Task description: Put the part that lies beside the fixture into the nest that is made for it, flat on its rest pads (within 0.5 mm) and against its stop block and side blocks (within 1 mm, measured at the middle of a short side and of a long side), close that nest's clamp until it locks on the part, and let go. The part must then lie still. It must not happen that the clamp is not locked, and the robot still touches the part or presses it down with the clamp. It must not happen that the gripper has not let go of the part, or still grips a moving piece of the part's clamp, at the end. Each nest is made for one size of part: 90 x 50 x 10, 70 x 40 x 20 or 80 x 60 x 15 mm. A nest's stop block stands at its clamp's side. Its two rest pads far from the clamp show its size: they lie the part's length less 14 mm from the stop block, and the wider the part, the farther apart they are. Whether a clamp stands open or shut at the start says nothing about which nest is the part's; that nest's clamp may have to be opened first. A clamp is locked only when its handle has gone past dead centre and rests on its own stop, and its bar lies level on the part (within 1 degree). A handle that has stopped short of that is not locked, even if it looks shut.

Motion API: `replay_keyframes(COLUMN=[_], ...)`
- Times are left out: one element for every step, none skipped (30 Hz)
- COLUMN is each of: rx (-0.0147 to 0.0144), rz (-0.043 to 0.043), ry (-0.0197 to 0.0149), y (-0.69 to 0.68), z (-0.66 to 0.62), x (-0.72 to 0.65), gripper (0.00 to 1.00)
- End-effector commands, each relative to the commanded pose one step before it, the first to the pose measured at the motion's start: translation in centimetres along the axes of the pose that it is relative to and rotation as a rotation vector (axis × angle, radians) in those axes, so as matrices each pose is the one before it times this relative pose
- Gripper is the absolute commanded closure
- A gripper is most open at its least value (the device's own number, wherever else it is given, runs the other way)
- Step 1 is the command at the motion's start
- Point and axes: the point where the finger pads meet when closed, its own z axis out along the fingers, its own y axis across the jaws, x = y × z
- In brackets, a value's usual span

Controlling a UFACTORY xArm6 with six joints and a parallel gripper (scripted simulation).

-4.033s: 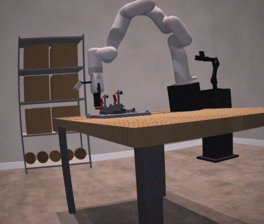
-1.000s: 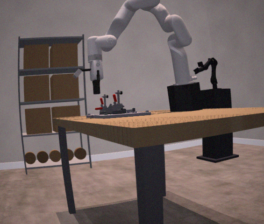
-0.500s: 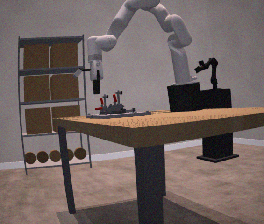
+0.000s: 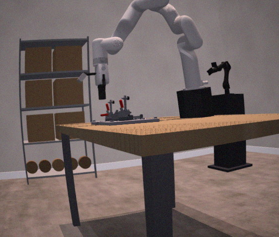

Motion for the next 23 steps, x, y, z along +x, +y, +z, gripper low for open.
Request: replay_keyframes(rx=[-0.00016, 0.00000, 0.00000, 0.00000, 0.00000, 0.00000, 0.00000, 0.00000, 0.00000, 0.00000, 0.00000, 0.00000, 0.00000, 0.00000, 0.00000, 0.00000, 0.00000, 0.00000, 0.00000, 0.00000, 0.00000, 0.00000, 0.00000], rz=[-0.00016, 0.00000, 0.00000, 0.00000, 0.00000, 0.00000, 0.00000, 0.00000, 0.00000, 0.00000, 0.00000, 0.00000, 0.00000, 0.00000, 0.00000, 0.00000, 0.00000, 0.00000, 0.00000, 0.00000, 0.00000, 0.00000, 0.00000], ry=[0.00449, 0.00000, 0.00000, 0.00000, 0.00000, 0.00000, 0.00000, 0.00000, 0.00000, 0.00000, 0.00000, 0.00000, 0.00000, 0.00000, 0.00000, 0.00000, 0.00000, 0.00000, 0.00000, 0.00000, 0.00000, 0.00000, 0.00000], y=[0.000, 0.000, 0.000, 0.000, 0.000, 0.000, 0.000, 0.000, 0.000, 0.000, 0.000, 0.000, 0.000, 0.000, 0.000, 0.000, 0.000, 0.000, 0.000, 0.000, 0.000, 0.000, 0.000], z=[-0.167, 0.000, 0.000, 0.000, 0.000, 0.000, 0.000, 0.000, 0.000, 0.000, 0.000, 0.000, 0.000, 0.000, 0.000, 0.000, 0.000, 0.000, 0.000, 0.000, 0.000, 0.000, 0.000], x=[0.170, 0.000, 0.000, 0.000, 0.000, 0.000, 0.000, 0.000, 0.000, 0.000, 0.000, 0.000, 0.000, 0.000, 0.000, 0.000, 0.000, 0.000, 0.000, 0.000, 0.000, 0.000, 0.000], gripper=[1.00, 1.00, 1.00, 0.00, 0.00, 0.00, 0.00, 0.00, 0.00, 0.00, 0.00, 0.00, 0.00, 0.00, 0.00, 0.00, 0.00, 0.00, 0.00, 0.00, 0.00, 0.00, 0.00])
